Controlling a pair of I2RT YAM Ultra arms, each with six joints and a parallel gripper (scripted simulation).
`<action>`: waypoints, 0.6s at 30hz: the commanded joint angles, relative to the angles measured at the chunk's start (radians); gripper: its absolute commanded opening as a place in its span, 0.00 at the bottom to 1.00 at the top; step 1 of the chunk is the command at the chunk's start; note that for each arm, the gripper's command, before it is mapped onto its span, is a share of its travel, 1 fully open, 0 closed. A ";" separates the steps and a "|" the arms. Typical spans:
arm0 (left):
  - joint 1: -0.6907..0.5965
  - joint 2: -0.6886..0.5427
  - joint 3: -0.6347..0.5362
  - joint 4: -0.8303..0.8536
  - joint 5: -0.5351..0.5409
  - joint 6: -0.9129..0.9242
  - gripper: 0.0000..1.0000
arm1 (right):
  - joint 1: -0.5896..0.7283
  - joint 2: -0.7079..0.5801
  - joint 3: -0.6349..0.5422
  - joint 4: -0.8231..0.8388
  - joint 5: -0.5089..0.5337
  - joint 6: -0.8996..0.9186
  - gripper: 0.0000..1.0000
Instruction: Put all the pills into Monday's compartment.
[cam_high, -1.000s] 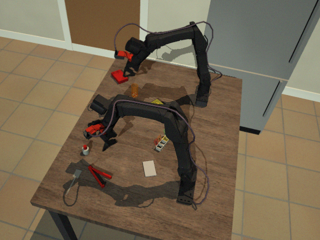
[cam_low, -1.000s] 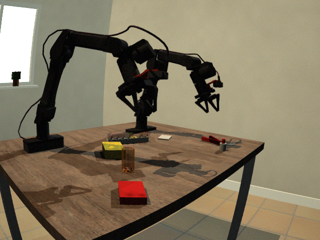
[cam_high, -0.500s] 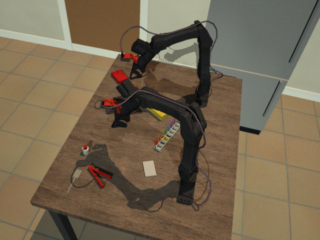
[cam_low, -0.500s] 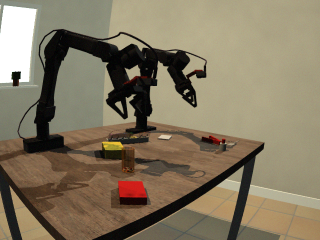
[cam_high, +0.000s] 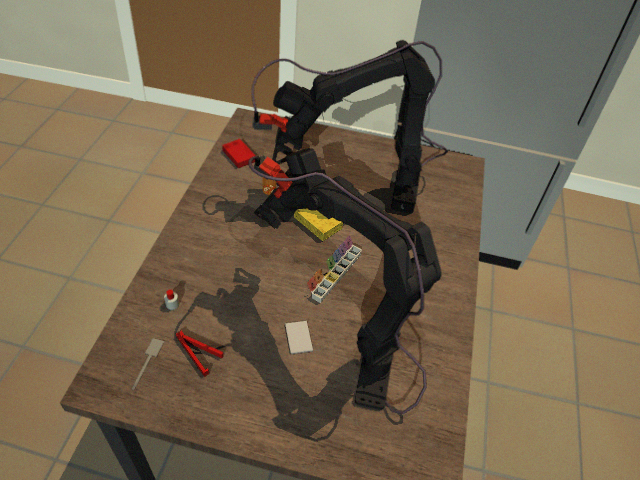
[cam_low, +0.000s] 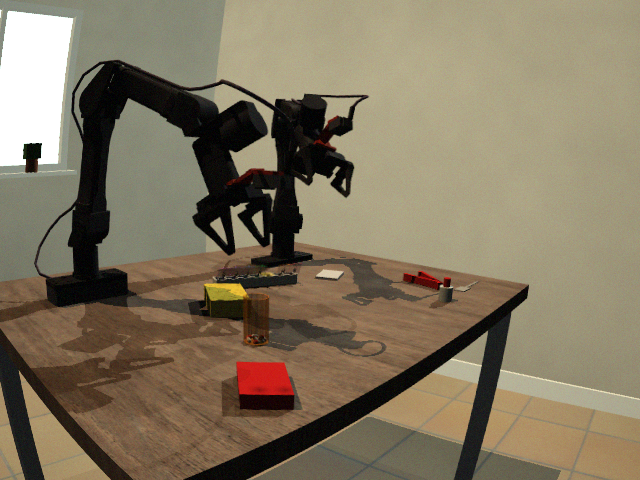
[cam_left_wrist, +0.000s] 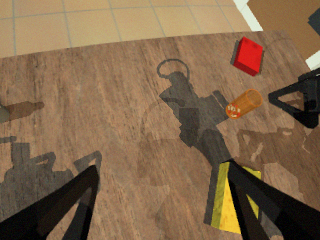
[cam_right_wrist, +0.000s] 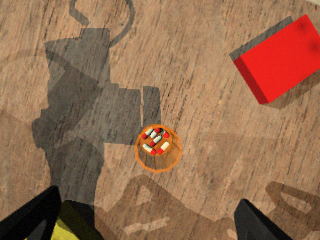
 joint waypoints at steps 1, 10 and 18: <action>-0.060 -0.071 -0.056 0.114 0.042 0.144 1.00 | -0.017 -0.049 -0.043 0.048 -0.044 -0.026 1.00; -0.208 -0.197 -0.190 0.268 0.104 0.348 1.00 | -0.041 -0.091 -0.132 0.076 -0.090 -0.052 1.00; -0.289 -0.263 -0.271 0.310 0.120 0.392 1.00 | -0.046 -0.103 -0.148 0.065 -0.083 -0.046 1.00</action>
